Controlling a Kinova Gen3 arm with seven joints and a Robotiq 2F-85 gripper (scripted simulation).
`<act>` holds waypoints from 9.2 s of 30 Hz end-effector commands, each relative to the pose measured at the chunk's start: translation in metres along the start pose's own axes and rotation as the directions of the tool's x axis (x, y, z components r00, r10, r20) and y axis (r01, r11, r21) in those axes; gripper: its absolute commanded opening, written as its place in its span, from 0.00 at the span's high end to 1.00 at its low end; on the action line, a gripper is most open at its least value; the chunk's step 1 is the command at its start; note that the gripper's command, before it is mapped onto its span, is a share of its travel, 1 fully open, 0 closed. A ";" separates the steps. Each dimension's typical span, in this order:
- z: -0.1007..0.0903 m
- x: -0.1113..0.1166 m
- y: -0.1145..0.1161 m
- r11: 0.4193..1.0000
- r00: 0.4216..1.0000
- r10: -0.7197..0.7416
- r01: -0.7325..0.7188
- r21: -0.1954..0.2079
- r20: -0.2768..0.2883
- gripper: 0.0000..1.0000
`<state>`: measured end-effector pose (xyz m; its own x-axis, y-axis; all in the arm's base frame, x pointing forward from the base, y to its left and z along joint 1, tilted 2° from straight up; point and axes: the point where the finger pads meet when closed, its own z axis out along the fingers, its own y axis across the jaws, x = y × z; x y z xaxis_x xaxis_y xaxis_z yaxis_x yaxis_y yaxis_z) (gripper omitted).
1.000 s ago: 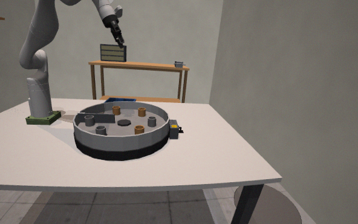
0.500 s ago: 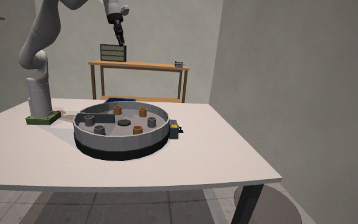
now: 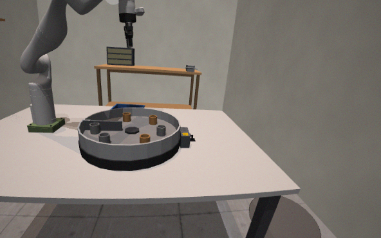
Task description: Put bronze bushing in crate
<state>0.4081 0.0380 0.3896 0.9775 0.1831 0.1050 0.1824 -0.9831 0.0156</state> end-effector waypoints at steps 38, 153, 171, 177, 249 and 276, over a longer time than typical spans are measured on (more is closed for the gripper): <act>0.027 -0.043 0.039 1.000 0.997 -0.015 0.014 0.005 0.070 0.00; 0.110 -0.232 0.209 1.000 0.997 -0.017 0.016 0.007 0.073 0.00; 0.110 -0.232 0.209 1.000 0.997 -0.017 0.016 0.007 0.073 0.00; 0.110 -0.232 0.209 1.000 0.997 -0.017 0.016 0.007 0.073 0.00; 0.110 -0.232 0.209 1.000 0.997 -0.017 0.016 0.007 0.073 0.00; 0.110 -0.232 0.209 1.000 0.997 -0.017 0.016 0.007 0.073 0.00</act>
<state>0.2310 -0.2094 0.2585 0.9795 0.1991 0.0309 0.1989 -0.9800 0.0092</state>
